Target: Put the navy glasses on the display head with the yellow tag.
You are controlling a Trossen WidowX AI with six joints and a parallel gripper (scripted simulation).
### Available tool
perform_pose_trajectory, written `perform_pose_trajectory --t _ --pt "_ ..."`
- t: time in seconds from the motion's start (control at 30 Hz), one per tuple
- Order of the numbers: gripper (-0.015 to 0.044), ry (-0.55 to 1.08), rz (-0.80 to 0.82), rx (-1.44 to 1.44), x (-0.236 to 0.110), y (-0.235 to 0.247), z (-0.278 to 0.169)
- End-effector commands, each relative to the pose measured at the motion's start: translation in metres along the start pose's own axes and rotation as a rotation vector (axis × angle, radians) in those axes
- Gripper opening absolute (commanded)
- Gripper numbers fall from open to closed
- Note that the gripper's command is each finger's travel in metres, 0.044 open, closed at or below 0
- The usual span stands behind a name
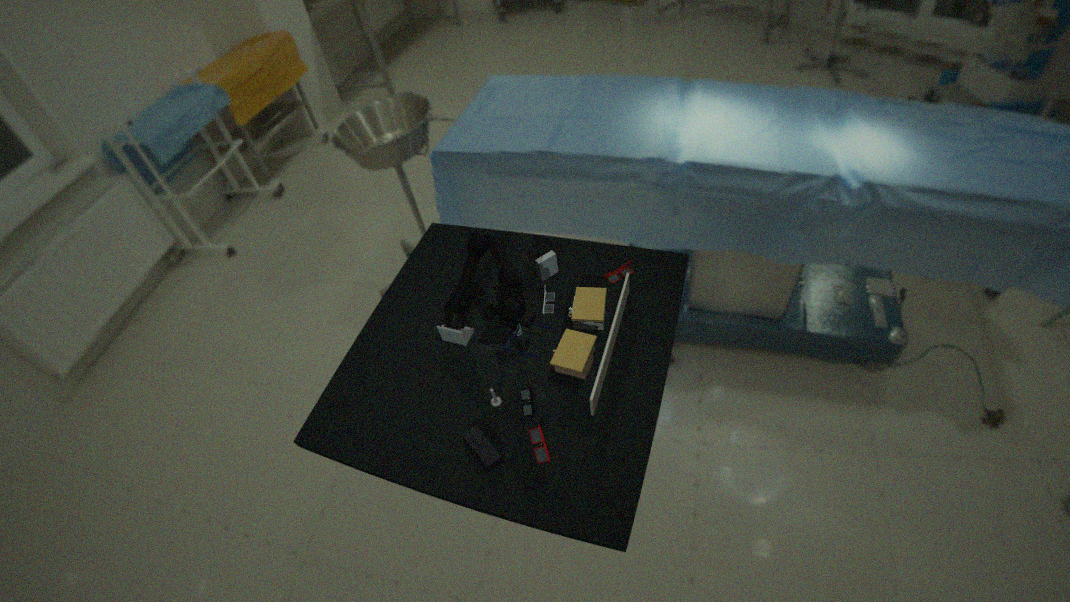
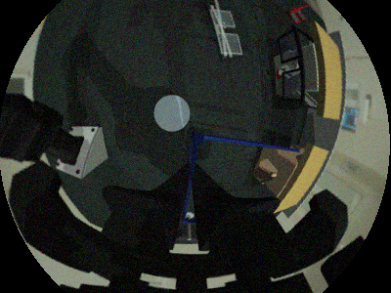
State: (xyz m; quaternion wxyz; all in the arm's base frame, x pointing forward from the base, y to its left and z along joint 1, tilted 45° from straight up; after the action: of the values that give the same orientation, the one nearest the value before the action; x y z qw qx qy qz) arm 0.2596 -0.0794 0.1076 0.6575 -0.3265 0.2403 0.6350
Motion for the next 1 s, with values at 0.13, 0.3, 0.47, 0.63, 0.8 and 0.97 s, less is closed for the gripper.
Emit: perform_pose_trajectory --t 0.13,0.3,0.47,0.63,0.8,0.97 --pt "0.0000 -0.005 0.000 0.007 0.012 0.000 0.001" --pt "0.0000 -0.003 0.000 0.007 0.017 0.000 0.001" --pt "0.0000 -0.003 -0.002 0.007 0.017 -0.004 0.001" --pt "0.0000 -0.002 -0.006 0.006 0.018 -0.011 0.000" --pt "0.0000 -0.002 -0.007 0.006 0.019 -0.018 -0.001" --pt "0.0000 -0.002 -0.007 0.006 0.019 -0.025 -0.002"
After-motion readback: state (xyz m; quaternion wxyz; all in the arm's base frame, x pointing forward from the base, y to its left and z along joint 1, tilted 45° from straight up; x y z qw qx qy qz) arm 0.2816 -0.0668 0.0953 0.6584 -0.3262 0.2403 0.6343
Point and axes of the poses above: the point midway between the two fingers, 35 mm back from their tips, its own x axis out along the fingers, its own y axis across the jaws, z = x × y, the point moved 5 cm from there along -x, back along the fingers, and after that the axes turned 9 degrees about -x, right-handed, at the moved point
